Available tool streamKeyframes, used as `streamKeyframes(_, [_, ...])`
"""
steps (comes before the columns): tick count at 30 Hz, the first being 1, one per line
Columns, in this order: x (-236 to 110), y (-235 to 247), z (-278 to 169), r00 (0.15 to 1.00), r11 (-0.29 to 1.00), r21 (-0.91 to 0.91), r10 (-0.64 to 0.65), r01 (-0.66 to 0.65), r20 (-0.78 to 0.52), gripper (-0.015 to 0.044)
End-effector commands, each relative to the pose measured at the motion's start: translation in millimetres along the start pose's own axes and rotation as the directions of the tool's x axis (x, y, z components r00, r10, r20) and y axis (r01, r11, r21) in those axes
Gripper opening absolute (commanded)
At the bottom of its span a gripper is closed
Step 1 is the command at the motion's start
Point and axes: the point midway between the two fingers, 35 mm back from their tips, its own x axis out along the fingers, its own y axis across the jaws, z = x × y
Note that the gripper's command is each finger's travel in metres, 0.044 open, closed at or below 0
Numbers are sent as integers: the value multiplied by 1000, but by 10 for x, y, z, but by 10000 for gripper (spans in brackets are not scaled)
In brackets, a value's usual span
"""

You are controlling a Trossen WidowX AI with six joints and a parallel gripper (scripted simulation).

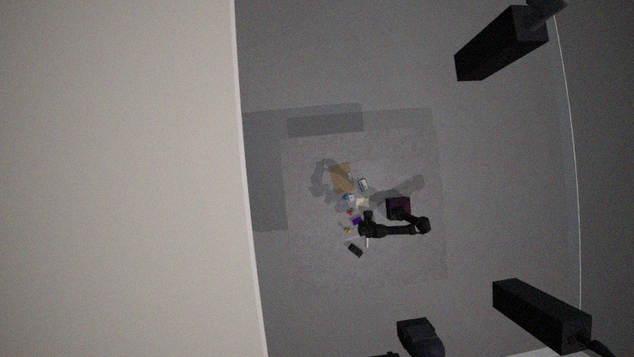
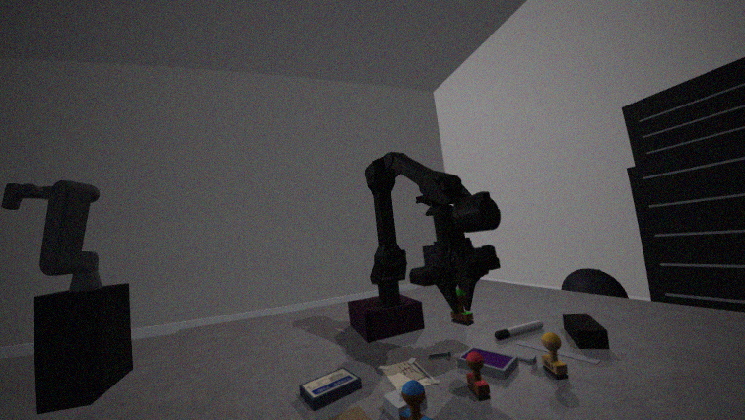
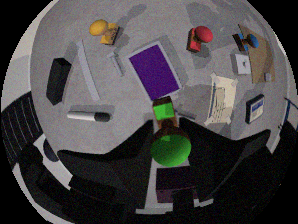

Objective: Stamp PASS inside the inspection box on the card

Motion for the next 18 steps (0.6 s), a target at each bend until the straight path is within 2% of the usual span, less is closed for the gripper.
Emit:
streamKeyframes(1, [14, 173, -49, 1000, 1000, 1, -1, 1, -2, 0])
streamKeyframes(12, [27, 627, -214, 1000, 1000, 1, 5, -5, -4, 0])
streamKeyframes(18, [53, 654, -224, 1000, 1000, 1, 5, -5, -4, 0])
